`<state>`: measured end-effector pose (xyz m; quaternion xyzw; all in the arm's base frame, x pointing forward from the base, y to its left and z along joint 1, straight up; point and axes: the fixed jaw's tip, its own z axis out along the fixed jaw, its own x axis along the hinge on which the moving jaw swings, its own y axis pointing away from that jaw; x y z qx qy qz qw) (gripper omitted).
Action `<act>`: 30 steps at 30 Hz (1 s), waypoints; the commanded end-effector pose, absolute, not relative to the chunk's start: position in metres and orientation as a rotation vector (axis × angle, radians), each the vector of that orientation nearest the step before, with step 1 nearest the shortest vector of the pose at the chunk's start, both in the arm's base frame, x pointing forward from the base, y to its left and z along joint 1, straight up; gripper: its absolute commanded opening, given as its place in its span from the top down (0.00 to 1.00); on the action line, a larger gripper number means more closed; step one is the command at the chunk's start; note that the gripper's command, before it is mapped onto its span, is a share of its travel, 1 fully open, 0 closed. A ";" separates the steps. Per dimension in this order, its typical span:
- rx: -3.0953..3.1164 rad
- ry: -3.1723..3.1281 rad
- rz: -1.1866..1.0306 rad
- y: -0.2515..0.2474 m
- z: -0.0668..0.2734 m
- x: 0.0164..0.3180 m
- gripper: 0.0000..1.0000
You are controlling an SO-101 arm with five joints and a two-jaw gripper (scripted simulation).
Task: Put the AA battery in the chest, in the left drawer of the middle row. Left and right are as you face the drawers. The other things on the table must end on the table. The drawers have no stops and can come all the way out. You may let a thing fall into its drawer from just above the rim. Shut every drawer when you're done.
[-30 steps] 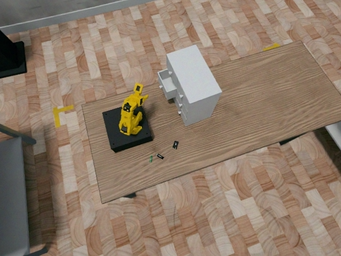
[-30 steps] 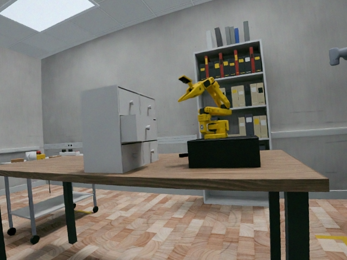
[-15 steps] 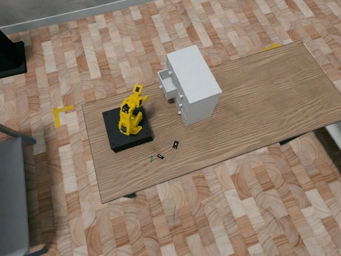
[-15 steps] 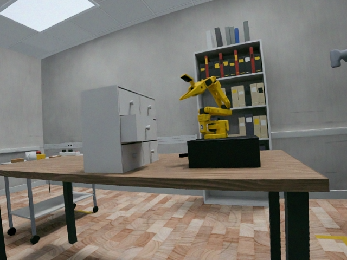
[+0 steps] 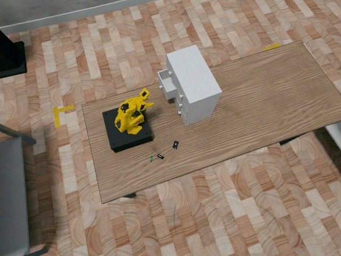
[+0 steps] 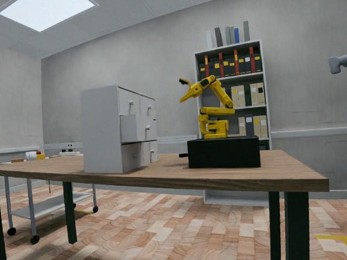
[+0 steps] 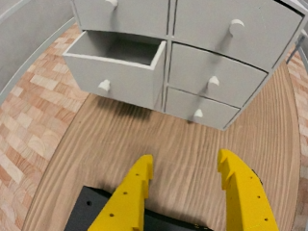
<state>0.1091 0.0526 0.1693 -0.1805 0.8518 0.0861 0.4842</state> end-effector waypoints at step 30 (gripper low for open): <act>0.603 2.034 -0.384 -0.062 0.172 0.103 0.79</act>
